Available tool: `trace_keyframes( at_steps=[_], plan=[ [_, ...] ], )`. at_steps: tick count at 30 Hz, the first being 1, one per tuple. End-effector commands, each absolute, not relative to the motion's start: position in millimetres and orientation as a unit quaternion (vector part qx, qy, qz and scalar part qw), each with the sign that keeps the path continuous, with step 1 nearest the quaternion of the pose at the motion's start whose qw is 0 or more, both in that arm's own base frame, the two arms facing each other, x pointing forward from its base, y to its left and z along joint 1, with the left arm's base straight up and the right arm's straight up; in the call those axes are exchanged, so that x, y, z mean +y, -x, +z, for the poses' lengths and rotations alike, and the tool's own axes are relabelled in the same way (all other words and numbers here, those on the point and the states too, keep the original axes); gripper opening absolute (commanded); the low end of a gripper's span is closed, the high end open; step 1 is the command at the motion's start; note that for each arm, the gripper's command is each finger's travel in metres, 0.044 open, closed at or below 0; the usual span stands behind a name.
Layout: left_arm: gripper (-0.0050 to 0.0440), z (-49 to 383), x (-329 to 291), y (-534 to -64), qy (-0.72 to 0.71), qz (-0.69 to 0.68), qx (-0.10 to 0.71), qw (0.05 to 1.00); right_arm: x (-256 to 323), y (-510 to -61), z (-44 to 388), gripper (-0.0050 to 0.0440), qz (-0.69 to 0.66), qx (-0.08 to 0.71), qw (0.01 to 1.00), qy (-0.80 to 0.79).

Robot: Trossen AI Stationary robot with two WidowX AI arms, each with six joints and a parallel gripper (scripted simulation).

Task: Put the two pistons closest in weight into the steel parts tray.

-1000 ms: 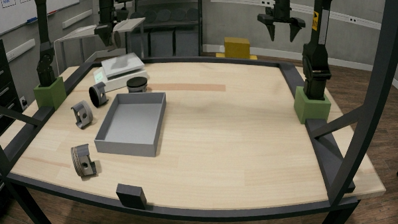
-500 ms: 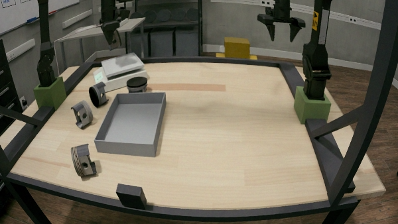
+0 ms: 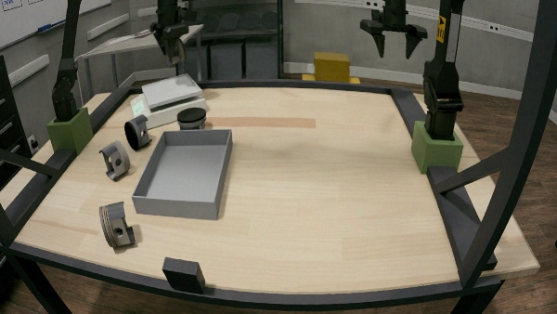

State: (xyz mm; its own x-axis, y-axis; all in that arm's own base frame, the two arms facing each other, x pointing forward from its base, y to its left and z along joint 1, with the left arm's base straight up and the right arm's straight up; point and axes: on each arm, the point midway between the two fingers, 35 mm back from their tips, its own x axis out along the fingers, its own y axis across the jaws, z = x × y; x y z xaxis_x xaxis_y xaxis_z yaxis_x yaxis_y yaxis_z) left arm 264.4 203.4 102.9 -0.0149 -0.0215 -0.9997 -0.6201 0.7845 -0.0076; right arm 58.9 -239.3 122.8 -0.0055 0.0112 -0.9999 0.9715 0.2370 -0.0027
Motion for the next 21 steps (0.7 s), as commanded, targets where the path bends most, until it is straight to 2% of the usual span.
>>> trace_keyframes(
  at_steps=[1, 21],
  plan=[
    [0.0158, 116.2, 210.8, -271.6, 0.260, 0.254, 0.655, 0.662, -244.4, -61.3, 131.3, 0.0400, -0.439, 0.552, 0.563, -0.430],
    [0.0158, 116.0, 210.8, -271.4, 0.424, 0.385, 0.601, 0.558, -244.4, -61.3, 131.3, 0.0400, -0.439, 0.552, 0.563, -0.430]
  ],
)
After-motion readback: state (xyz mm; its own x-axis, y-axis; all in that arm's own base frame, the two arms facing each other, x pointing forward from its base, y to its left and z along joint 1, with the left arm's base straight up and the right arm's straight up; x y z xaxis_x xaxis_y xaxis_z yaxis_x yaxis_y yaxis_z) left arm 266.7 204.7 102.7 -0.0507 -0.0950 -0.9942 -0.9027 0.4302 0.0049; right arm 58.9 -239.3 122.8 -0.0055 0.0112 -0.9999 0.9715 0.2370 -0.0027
